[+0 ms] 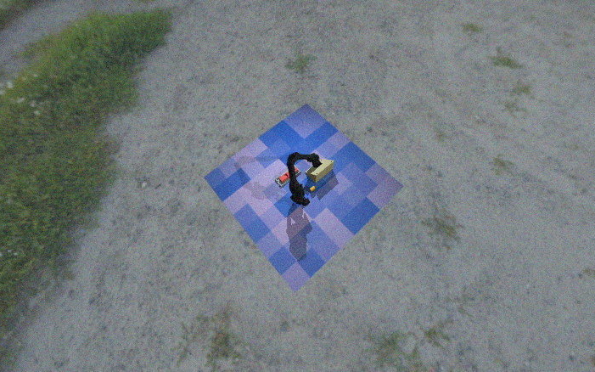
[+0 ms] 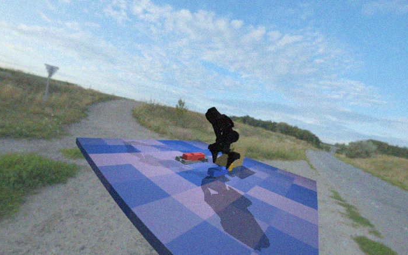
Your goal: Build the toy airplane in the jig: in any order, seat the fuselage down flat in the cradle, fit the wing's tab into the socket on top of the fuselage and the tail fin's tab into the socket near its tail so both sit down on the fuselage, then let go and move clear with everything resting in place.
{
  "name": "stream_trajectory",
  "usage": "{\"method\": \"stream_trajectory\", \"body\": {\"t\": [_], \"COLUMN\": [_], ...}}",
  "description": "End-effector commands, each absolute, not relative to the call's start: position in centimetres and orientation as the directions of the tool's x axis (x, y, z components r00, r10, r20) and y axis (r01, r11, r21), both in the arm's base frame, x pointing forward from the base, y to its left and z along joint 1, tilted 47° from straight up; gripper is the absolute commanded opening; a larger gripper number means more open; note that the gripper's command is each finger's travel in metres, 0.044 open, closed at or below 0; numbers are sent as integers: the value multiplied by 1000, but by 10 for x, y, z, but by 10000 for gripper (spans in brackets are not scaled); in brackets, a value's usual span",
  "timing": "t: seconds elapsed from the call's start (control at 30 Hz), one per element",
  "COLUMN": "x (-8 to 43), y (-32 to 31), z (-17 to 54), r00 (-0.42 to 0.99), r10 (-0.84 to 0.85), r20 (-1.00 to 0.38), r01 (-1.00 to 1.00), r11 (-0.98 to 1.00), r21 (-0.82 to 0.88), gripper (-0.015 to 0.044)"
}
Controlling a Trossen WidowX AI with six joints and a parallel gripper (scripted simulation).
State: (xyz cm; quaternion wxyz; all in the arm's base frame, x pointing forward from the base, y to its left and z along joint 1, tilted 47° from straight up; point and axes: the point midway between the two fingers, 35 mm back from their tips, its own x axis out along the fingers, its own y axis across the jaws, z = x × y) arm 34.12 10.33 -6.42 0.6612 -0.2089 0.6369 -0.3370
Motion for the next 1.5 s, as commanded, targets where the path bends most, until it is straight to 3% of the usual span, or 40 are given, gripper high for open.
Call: {"method": "stream_trajectory", "body": {"t": [0.0,0.77,1.07,1.3,1.47], "x": [341,339,339,339,342], "y": [98,73,73,73,78], "z": [-68,-91,-91,-91,-87], "r00": [-36,-36,-36,-36,-18], "r10": [-716,-717,-717,-717,-712], "r20": [-697,-696,-696,-696,-702], "r01": [175,175,175,175,165], "r11": [682,681,681,681,690], "r21": [-710,-711,-711,-711,-705], "gripper": [440,440,204,157,26]}}
